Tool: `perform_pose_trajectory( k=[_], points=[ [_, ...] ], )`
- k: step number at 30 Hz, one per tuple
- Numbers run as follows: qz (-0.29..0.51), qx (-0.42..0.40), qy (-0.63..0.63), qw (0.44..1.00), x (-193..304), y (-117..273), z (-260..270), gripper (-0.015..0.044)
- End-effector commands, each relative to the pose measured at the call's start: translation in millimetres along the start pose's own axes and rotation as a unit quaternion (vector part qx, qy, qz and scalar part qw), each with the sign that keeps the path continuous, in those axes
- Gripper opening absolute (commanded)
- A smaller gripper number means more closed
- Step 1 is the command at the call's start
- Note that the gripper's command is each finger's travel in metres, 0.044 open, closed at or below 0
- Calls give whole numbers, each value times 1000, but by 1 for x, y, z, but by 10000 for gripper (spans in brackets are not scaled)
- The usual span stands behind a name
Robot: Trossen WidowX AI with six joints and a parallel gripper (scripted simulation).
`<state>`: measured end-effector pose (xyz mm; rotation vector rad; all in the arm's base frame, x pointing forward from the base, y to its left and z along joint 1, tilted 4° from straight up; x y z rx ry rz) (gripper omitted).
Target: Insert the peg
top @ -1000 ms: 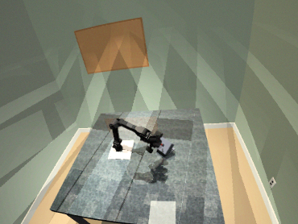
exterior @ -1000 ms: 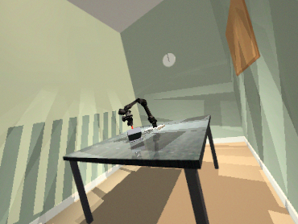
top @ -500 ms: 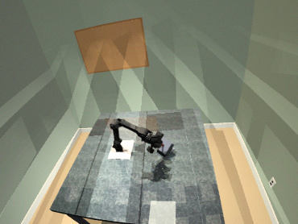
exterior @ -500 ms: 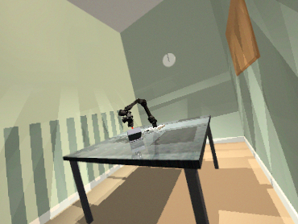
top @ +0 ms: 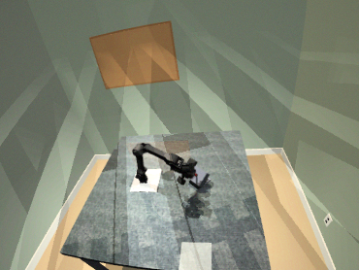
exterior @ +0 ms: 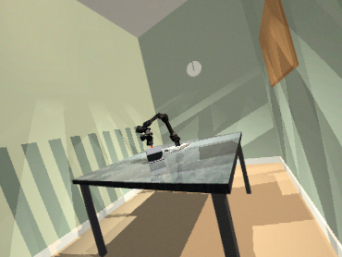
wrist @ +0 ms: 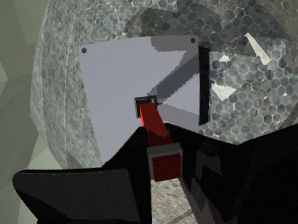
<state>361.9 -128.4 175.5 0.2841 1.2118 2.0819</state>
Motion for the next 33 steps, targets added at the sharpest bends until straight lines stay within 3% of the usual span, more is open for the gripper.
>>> perform_pose_trajectory(
  k=[1, 33],
  points=[
    [0, 0, 0, 1000, 0, -3, 0, 0],
    [0, 0, 0, 1000, 0, -24, -1, 0]
  ],
)
Point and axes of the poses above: the point midway between the two fingers, 35 mm back from their tips, its own y axis back along the fingers, its own z axis across the jaws, x = y × z, the point moved 6 cm from there along y, back along the fingers, and after that the axes turned 12 degrees about y, right-handed, at the moved point
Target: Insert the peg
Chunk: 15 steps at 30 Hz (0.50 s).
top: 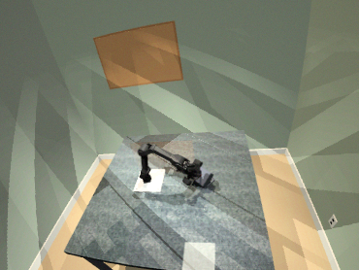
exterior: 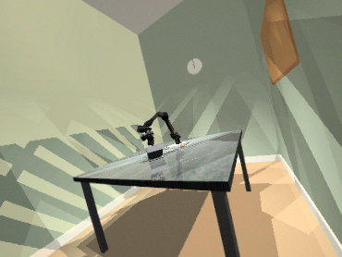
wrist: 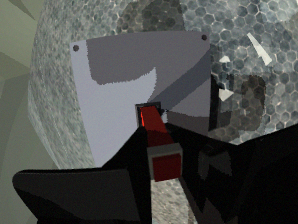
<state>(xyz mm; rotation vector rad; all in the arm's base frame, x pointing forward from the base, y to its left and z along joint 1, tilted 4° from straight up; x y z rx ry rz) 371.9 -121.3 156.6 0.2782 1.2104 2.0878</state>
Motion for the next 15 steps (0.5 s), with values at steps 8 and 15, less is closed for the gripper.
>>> perform_pose_trajectory(
  k=[8, 15],
  points=[
    [-1, 2, -3, 1000, 0, -7, 0, 0],
    [-1, 2, -3, 1000, 0, -11, 0, 0]
  ],
)
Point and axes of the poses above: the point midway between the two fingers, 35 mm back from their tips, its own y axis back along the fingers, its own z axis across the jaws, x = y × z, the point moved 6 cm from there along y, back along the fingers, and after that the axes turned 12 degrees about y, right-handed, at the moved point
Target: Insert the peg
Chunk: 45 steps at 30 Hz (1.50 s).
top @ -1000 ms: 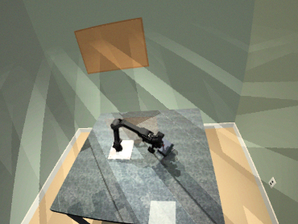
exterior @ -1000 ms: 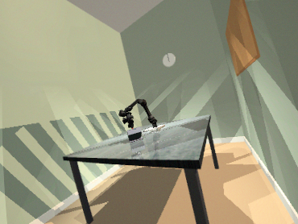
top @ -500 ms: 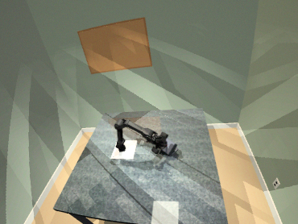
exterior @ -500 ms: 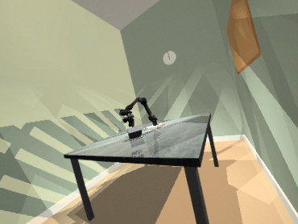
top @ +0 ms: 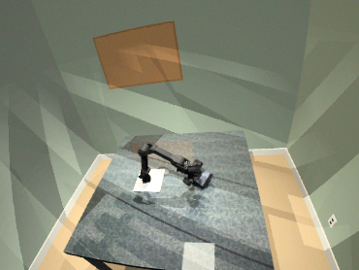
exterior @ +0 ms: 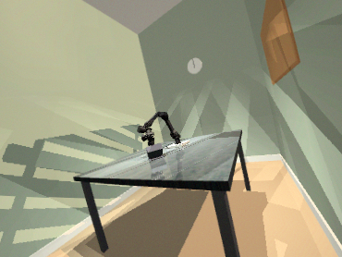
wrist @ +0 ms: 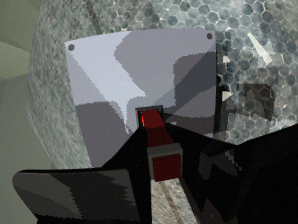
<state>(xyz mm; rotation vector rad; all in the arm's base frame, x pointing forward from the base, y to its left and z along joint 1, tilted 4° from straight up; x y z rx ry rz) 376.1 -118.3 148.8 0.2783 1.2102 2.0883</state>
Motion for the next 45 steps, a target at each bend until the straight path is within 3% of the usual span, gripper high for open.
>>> perform_pose_trajectory(
  k=[1, 16, 33, 45],
  points=[
    [-1, 2, -3, 1000, 0, -1, 0, 0],
    [0, 0, 0, 1000, 0, -2, 0, 0],
    [0, 0, 0, 1000, -1, 4, 0, 440],
    [0, 2, -2, 1000, -3, 35, -1, 440]
  ],
)
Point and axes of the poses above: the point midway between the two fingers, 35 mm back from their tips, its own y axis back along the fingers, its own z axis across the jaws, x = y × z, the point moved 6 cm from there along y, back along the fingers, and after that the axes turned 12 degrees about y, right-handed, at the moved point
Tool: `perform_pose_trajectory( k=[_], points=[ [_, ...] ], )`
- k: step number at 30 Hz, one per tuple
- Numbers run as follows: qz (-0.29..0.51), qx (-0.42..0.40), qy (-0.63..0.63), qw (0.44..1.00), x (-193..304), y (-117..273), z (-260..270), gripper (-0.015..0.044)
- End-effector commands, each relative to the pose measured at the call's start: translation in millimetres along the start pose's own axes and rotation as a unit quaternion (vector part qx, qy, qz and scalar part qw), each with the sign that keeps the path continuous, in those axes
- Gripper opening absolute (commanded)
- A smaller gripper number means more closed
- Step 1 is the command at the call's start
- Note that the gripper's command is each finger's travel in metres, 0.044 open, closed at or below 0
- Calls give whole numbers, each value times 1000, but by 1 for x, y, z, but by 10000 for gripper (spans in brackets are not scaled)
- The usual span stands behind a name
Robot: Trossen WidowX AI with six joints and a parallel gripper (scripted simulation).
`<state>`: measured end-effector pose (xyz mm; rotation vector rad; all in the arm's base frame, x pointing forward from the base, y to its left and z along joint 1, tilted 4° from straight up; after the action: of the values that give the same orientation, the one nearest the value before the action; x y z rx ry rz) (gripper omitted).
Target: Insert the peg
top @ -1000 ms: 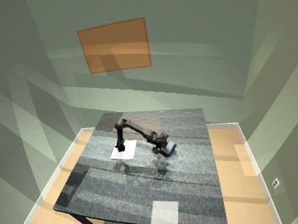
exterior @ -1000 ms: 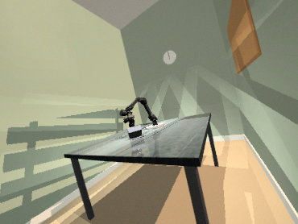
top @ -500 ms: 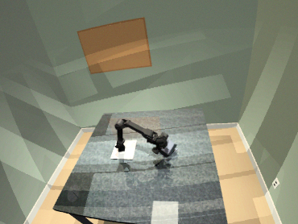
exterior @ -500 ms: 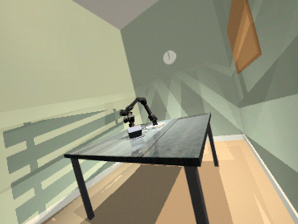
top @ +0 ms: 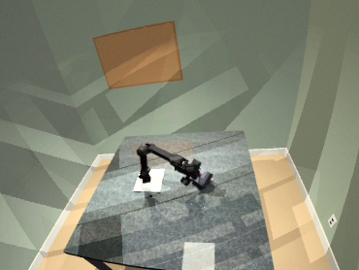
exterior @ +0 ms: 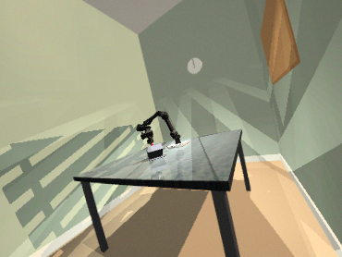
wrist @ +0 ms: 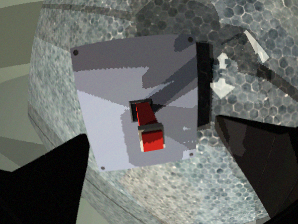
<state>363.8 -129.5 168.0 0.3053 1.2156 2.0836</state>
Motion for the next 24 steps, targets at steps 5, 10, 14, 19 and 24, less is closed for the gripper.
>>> perform_pose_trajectory(
  k=[5, 10, 14, 19, 24],
  points=[
    [-5, -3, 5, 1000, -2, 22, 1, 440],
    [-5, -3, 4, 1000, -2, 35, 0, 440],
    [-5, -2, 4, 1000, -1, 45, -1, 440],
    [-5, -2, 3, 1000, 0, 57, -2, 440],
    [-5, -2, 2, 1000, 1, 65, -5, 440]
  ],
)
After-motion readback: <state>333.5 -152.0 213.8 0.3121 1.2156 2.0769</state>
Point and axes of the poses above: the point midway between the two fingers, 35 mm back from their tips, its own y axis back along the fingers, its own z axis across the jaws, x = y × z, the point moved 6 cm from there along y, back along the fingers, and after that the axes turned 12 degrees about y, right-handed, at the moved point
